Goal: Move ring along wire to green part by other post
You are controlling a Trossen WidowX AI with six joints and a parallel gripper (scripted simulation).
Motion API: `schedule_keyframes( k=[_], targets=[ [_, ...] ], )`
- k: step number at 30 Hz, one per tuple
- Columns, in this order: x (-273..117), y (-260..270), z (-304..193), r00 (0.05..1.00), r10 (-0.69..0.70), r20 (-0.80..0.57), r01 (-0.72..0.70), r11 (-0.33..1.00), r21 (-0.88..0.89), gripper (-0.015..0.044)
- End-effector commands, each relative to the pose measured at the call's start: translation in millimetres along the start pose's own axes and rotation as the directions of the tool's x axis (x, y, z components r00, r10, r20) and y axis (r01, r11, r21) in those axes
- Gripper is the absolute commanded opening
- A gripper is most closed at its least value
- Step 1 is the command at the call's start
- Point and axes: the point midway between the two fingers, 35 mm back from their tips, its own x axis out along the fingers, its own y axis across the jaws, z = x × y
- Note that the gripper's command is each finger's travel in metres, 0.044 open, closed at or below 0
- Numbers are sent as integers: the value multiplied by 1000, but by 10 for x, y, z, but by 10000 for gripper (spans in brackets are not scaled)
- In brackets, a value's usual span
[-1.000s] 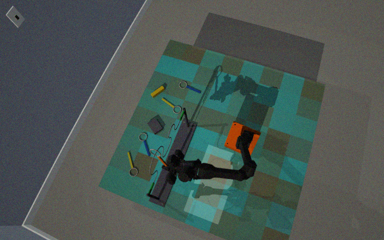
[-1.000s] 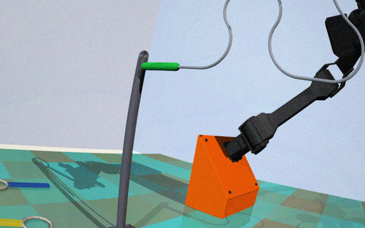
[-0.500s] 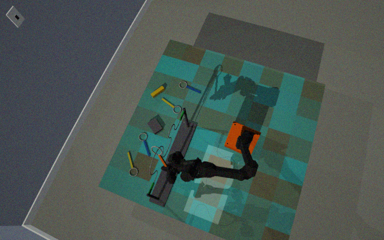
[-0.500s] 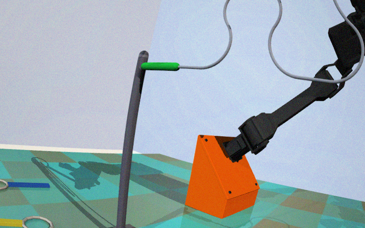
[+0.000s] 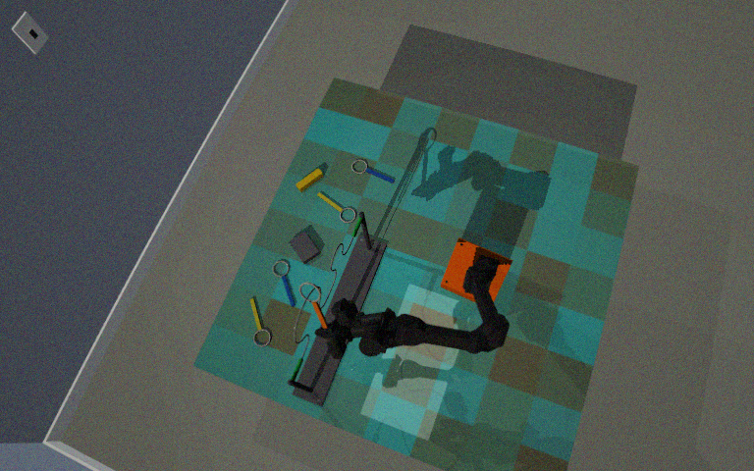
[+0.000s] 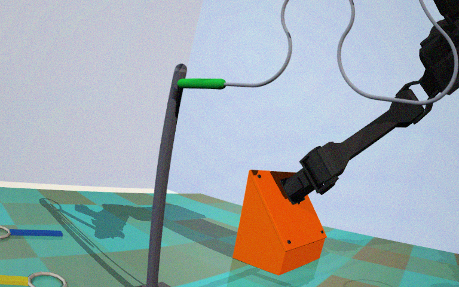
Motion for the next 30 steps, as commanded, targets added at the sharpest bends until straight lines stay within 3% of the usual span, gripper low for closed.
schedule_keyframes(
  k=[1, 30],
  targets=[
    [-16, 16, -1, 1000, 24, 10, -25, 999, 42, -150],
    [-17, 131, 20, 978, 188, 86, -206, 918, 340, -150]
  ],
)
